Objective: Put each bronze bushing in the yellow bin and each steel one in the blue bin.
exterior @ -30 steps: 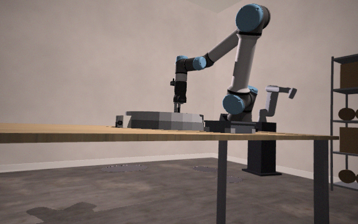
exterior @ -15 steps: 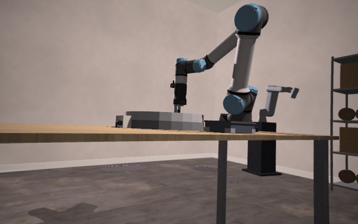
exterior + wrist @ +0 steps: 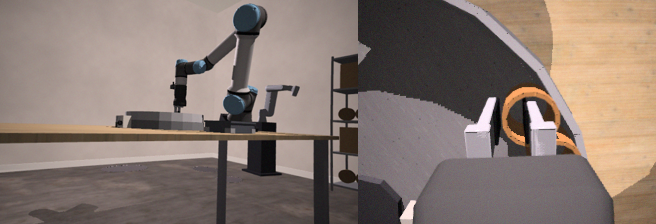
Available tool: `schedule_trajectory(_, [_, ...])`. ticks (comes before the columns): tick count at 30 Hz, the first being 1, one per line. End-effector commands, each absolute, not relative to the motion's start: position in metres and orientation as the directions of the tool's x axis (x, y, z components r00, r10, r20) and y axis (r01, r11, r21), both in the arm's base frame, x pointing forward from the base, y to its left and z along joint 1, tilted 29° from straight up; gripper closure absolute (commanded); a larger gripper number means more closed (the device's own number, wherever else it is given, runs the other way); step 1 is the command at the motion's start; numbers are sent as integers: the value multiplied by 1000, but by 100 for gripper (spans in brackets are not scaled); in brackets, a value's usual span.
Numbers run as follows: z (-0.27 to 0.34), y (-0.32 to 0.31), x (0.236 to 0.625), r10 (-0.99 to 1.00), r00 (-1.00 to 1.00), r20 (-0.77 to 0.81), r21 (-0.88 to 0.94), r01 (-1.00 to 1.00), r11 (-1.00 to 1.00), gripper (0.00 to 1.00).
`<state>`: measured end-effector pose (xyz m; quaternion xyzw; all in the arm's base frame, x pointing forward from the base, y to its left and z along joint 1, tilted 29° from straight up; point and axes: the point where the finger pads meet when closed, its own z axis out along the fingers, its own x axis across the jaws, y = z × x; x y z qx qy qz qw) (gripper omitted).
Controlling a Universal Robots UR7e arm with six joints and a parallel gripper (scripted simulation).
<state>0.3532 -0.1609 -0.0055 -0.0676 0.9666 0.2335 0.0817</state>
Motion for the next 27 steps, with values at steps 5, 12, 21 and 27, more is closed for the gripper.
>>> schedule_trajectory(5, [-7,-159,353,-92,-978,-189,443,-168,880,55])
schedule_trajectory(12, [-7,-159,353,-92,-978,-189,442,-168,881,55])
schedule_trajectory(21, [-5,-162,354,-92,-977,-191,438,-169,883,100])
schedule_trajectory(27, [-5,-162,354,-92,-977,-191,438,-169,883,100])
